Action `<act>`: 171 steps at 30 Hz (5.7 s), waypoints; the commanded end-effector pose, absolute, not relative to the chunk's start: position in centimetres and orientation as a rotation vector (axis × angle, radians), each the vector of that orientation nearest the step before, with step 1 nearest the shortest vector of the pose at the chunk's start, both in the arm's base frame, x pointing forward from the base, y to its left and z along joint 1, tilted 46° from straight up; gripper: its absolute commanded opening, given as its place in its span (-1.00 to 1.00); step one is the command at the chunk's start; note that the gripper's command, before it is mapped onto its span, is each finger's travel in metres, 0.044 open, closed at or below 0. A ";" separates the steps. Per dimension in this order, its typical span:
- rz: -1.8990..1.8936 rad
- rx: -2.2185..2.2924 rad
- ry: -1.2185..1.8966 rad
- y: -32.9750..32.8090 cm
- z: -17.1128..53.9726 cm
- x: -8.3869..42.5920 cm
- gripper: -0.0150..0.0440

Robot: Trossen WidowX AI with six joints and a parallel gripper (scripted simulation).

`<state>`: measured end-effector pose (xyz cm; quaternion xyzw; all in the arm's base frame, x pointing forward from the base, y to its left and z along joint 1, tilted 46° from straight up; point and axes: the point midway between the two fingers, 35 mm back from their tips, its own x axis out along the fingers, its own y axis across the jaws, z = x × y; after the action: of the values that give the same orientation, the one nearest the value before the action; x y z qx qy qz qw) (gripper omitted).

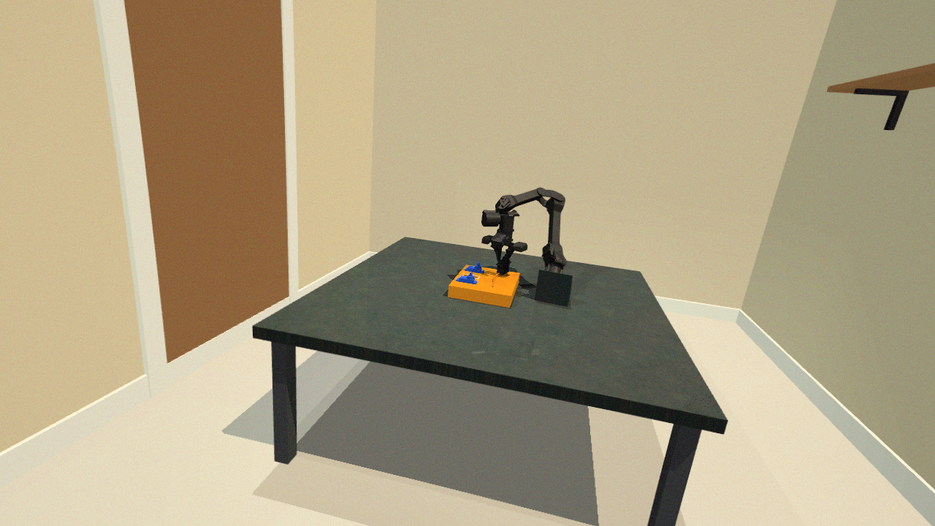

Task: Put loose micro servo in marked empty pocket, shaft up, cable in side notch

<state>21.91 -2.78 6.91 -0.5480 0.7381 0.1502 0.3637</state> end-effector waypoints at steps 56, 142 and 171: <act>-0.142 -1.022 1.799 4.2 2.9 24.3 -0.49; -0.692 -0.538 1.572 1.3 1.0 35.0 -0.49; -0.693 -0.539 1.571 -0.6 -0.9 34.7 -0.49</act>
<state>34.74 -0.39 -0.65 -0.2320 0.6836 -0.3034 0.6220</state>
